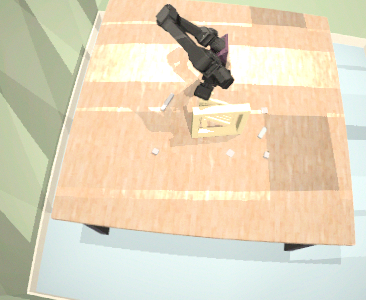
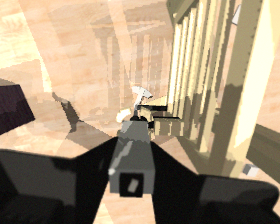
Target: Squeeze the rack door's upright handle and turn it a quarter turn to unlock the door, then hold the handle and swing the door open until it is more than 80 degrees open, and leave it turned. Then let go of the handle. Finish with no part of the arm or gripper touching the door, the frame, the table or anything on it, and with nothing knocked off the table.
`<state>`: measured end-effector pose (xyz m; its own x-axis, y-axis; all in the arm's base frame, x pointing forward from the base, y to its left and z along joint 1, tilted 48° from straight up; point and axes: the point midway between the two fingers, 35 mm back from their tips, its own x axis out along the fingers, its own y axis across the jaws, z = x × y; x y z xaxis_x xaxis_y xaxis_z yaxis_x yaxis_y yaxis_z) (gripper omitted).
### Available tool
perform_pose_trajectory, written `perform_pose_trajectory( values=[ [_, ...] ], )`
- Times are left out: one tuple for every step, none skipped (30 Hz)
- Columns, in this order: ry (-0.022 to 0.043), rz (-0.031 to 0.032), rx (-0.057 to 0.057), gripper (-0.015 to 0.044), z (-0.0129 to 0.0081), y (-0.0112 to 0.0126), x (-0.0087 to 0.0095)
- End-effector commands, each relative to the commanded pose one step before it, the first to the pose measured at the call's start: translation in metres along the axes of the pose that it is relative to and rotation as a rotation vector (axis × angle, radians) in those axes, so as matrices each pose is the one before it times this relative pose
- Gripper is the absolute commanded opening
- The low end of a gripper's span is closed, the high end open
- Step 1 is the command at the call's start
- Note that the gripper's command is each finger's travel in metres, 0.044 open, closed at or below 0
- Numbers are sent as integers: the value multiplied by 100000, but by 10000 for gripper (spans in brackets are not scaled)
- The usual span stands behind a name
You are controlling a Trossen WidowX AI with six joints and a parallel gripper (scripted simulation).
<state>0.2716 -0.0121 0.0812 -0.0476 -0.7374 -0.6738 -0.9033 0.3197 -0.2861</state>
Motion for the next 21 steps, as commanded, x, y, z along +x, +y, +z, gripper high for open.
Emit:
perform_pose_trajectory(
  values=[
    [-1274,-622,8770,19,234,569,2],
    [-1,8,1437,19,31,214,2],
    [-7,9,1414,19,41,213,0],
    [-4,9,1422,19,36,215,1],
    [-1,8,1423,19,31,215,2],
    [-8,10,1409,19,41,215,0],
    [-4,9,1416,19,36,216,1],
    [-1,8,1417,19,31,216,2],
    [-8,10,1403,19,41,215,0],
    [-5,9,1409,19,36,216,1],
    [-1,7,1410,19,31,216,1],
    [-8,10,1396,19,41,214,0],
    [-5,9,1402,19,36,215,0],
    [-1,7,1403,19,31,215,1],
    [-8,10,1386,19,41,213,0],
    [-4,9,1392,19,35,214,0],
    [-1,7,1393,19,30,214,1],
    [-7,10,1366,19,39,210,0],
    [-4,9,1373,19,34,211,0],
    [-1,7,1374,19,29,211,1],
    [-5,9,1323,19,36,202,0]
  ],
)
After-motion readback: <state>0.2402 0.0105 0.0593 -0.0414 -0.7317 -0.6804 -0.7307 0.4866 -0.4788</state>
